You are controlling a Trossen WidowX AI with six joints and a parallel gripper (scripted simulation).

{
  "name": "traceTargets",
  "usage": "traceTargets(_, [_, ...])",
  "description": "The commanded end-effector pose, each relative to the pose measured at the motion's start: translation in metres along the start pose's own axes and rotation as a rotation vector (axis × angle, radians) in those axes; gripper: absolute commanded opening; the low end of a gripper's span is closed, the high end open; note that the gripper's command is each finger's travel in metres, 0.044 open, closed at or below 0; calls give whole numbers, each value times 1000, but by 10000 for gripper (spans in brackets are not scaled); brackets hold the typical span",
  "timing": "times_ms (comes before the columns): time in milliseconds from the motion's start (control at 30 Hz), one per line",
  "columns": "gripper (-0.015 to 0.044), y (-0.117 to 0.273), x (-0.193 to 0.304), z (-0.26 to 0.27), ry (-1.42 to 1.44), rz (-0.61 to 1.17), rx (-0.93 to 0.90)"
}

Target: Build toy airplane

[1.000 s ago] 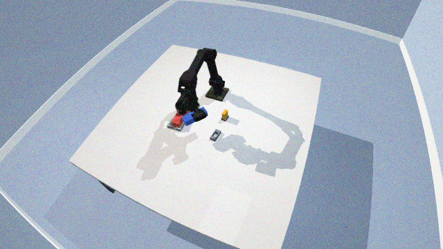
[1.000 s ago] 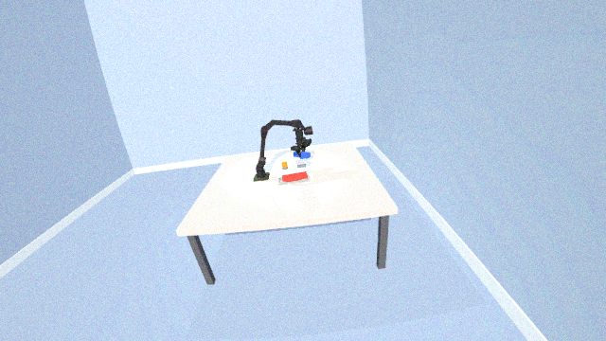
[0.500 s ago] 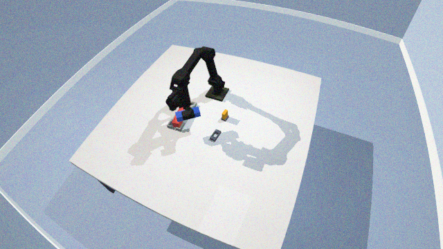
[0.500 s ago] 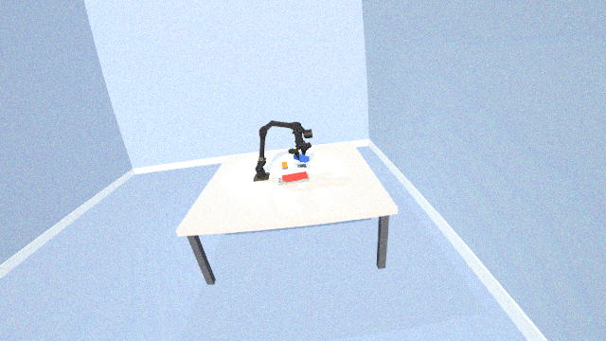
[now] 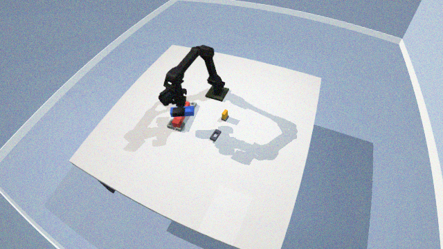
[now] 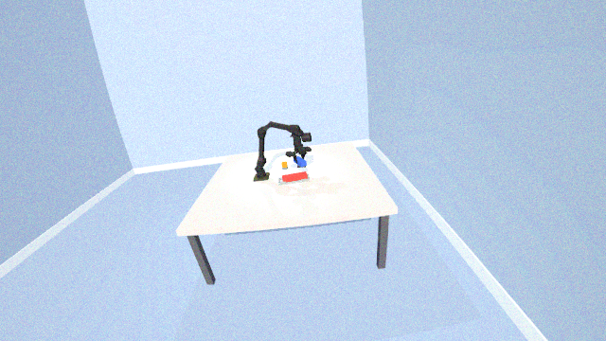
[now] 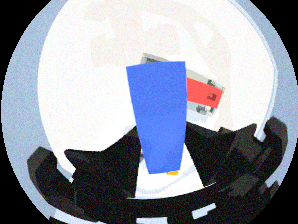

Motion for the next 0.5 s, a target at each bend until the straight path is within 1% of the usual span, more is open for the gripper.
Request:
traceTargets(0, [0, -2, -4, -10, -60, -2, 3])
traceTargets(467, [0, -10, -23, -49, -294, -7, 8])
Point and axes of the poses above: the point midway between the two fingers, 35 mm back from their tips, its own y axis back along the fingers, its own z axis across the jaws, x = y × z, the point moved 2 cm from there along y, back along the fingers, and after that the axes turned 13 degrees about y, right-handed, at the moved point
